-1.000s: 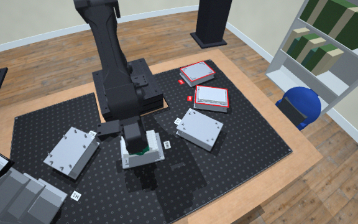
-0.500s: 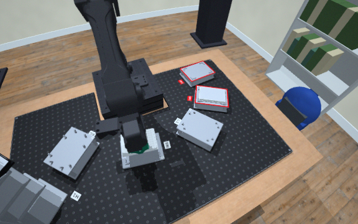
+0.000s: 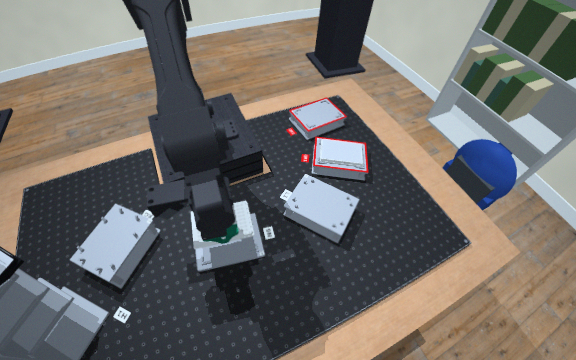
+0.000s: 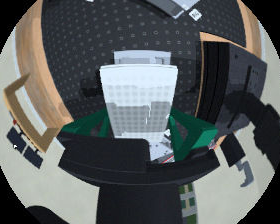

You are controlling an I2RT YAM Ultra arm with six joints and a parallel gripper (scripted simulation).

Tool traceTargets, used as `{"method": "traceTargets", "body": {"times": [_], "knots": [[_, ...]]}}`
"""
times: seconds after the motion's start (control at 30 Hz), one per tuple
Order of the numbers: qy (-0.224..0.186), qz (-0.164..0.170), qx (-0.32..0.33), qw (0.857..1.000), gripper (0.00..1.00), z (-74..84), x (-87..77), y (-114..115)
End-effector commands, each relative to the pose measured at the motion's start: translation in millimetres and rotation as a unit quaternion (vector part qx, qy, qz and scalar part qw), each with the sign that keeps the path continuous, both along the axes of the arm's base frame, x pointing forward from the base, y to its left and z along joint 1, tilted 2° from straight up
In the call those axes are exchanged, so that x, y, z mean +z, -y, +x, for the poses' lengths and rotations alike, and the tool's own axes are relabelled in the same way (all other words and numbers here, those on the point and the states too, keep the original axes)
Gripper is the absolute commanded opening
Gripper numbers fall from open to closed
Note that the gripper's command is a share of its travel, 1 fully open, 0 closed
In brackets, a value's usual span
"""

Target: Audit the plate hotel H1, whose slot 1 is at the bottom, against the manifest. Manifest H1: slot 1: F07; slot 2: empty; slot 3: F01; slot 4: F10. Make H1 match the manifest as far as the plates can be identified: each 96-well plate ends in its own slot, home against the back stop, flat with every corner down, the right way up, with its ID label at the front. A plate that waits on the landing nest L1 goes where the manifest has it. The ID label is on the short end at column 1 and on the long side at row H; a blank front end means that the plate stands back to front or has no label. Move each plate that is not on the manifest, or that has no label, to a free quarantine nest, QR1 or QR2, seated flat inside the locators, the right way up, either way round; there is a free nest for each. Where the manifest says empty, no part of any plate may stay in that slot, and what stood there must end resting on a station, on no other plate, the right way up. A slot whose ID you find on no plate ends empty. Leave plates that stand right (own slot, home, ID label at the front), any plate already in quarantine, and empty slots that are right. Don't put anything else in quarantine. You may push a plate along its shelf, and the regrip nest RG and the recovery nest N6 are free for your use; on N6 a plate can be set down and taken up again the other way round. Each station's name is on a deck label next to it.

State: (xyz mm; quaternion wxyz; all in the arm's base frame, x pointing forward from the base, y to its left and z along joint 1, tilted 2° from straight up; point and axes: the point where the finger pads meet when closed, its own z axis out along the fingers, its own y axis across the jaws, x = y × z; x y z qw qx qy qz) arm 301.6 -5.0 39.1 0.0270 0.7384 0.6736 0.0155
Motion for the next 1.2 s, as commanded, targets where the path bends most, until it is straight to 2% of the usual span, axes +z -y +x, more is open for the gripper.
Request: {"method": "traceTargets", "body": {"times": [0.0,0.43,0.5,1.0,1.17], "knots": [[-0.005,-0.001,-0.001,1.0,0.86,-4.2,9.8,-0.1],[-0.005,-0.001,-0.001,1.0,0.86,-5.8,44.5,-0.7],[-0.005,-0.001,-0.001,1.0,0.86,-5.8,44.5,-0.7],[-0.005,-0.001,-0.001,1.0,0.86,-7.7,84.4,-1.5],[-0.005,-0.001,-0.001,1.0,0.86,-8.1,92.4,-1.7]]}}
